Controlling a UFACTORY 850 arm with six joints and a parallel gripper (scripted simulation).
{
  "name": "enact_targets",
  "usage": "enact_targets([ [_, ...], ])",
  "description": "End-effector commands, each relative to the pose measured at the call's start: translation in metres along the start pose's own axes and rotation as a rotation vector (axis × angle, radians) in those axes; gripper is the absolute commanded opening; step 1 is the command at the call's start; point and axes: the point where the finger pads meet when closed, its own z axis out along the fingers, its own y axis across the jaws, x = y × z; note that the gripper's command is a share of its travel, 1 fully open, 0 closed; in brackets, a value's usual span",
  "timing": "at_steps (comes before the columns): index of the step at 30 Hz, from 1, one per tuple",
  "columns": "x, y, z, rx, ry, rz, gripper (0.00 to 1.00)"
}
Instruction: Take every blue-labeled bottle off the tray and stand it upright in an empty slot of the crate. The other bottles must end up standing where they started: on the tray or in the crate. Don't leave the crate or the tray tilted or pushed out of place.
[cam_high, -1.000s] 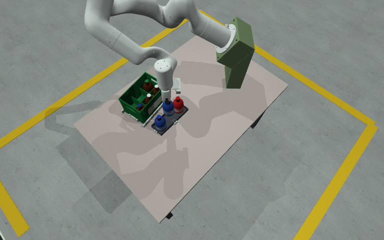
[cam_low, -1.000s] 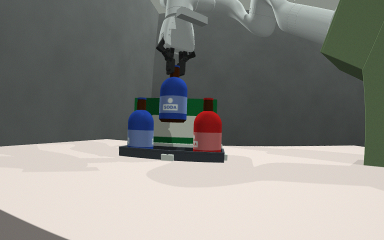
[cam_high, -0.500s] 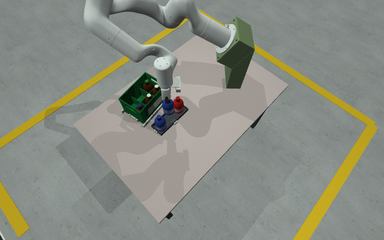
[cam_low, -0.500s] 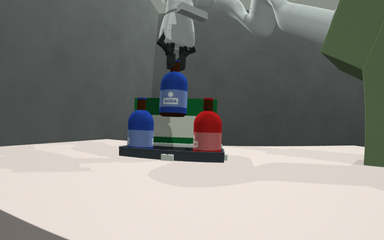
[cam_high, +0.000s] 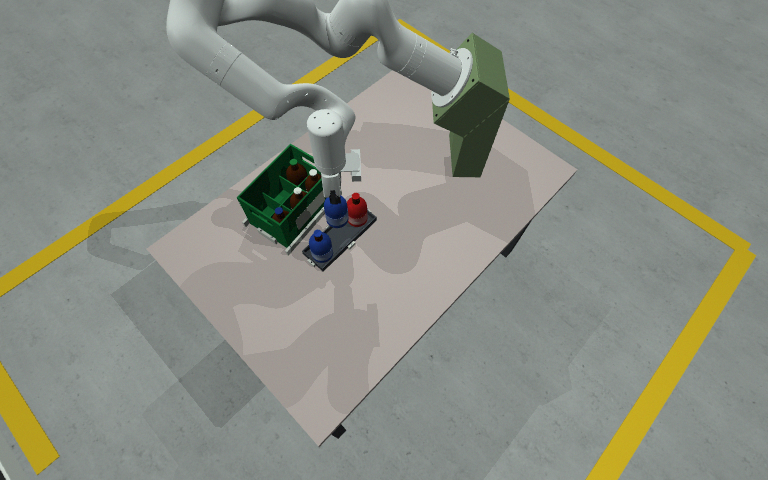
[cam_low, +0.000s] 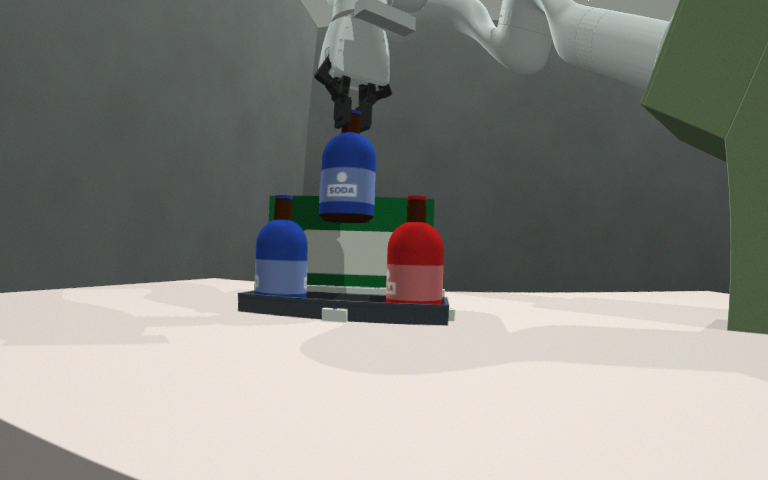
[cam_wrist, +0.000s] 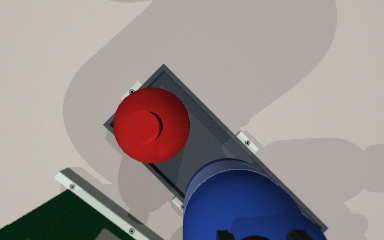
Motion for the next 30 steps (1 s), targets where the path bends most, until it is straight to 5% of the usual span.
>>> enact_targets([
  [1,0.000,0.000,-0.007,-0.001,0.000,0.000,0.00],
  [30,0.000,0.000,-0.031,-0.001,0.000,0.000,0.00],
])
